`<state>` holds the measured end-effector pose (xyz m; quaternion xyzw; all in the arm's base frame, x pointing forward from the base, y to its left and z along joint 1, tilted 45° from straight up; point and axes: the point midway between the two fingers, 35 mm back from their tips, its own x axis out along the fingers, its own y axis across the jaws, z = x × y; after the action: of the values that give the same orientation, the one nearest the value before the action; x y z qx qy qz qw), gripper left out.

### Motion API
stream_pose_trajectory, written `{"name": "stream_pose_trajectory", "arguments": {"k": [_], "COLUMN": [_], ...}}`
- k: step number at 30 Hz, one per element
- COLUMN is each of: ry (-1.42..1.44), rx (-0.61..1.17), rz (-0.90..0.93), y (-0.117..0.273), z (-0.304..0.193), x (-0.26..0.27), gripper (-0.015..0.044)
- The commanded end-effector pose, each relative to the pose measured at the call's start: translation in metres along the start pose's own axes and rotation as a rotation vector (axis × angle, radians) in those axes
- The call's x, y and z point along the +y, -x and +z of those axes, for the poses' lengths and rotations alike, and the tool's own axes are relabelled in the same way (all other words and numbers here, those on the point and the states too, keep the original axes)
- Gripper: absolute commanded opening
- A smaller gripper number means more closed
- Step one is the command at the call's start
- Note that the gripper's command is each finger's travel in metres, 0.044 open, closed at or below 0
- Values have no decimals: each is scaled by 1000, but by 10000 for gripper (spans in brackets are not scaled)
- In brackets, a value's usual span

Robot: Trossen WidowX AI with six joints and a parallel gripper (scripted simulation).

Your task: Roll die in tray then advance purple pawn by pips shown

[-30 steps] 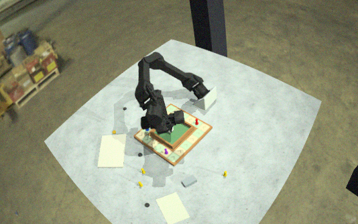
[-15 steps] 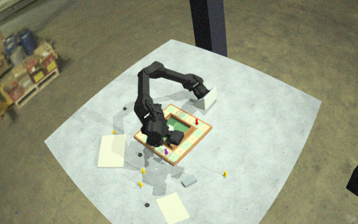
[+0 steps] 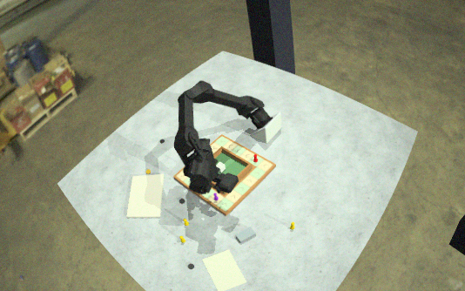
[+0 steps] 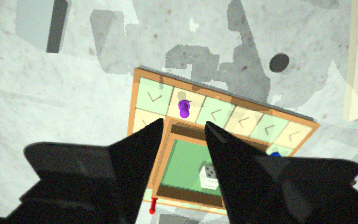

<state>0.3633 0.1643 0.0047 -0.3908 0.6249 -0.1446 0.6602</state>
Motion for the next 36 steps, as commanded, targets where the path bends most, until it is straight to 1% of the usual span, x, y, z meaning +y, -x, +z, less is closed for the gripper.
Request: {"name": "stream_pose_trajectory", "arguments": {"k": [1, 25, 31, 36], "ry": [2, 1, 1, 1], "rx": [2, 2, 2, 2], "rz": [-3, -5, -5, -5], "y": [-7, -44, -44, -44], "z": [0, 0, 0, 0], "x": [-1, -1, -1, -1], "gripper": [200, 200, 43, 9]}}
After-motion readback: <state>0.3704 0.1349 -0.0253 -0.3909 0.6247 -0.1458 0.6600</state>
